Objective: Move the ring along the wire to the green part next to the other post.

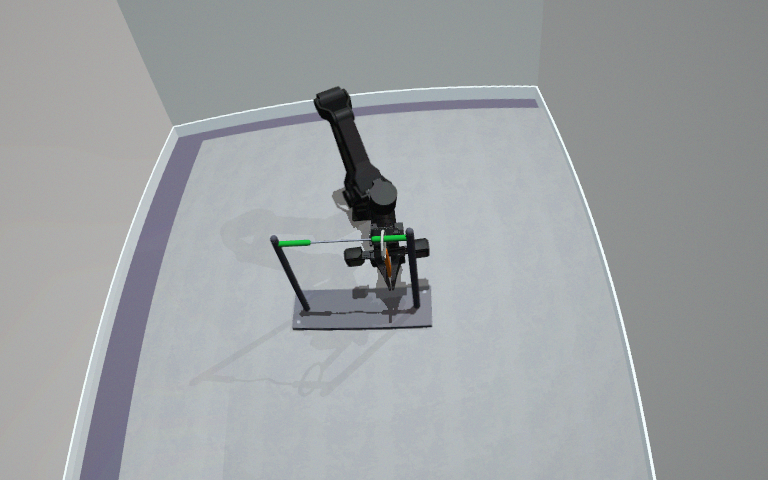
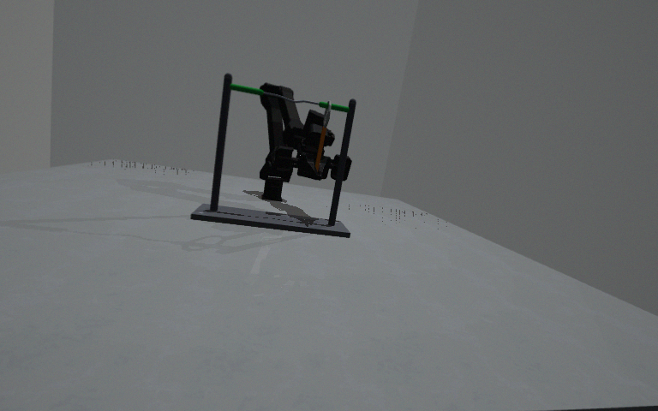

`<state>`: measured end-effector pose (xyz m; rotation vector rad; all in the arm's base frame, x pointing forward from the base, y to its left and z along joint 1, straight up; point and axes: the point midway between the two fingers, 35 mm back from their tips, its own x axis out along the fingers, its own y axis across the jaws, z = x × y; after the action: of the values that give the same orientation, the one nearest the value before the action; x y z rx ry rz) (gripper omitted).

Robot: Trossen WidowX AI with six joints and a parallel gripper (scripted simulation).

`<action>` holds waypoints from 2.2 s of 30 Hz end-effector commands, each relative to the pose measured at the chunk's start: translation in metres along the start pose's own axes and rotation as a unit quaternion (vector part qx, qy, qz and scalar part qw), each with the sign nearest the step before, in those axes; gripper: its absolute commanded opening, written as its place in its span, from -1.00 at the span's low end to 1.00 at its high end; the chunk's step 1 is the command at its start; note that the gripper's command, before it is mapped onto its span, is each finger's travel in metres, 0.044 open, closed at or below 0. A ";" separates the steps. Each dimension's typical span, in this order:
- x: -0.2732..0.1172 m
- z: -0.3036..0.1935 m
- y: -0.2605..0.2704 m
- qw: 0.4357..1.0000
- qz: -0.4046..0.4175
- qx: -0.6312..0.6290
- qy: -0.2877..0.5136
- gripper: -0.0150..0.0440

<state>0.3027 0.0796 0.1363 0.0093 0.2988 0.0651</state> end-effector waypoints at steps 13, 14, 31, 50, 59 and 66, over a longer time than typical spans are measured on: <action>0.000 0.000 0.000 1.000 0.000 0.000 0.000 -0.11; 0.000 0.000 0.000 1.000 0.000 0.000 0.000 -0.02; -0.030 0.002 0.001 1.000 -0.001 0.001 0.002 0.05; -0.050 0.000 0.000 1.000 -0.001 0.002 0.002 0.05; -0.050 0.000 0.000 1.000 -0.001 0.002 0.002 0.05; -0.075 0.001 0.001 1.000 0.000 0.001 0.002 0.50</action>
<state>0.2431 0.0757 0.1516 0.0013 0.3167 0.0590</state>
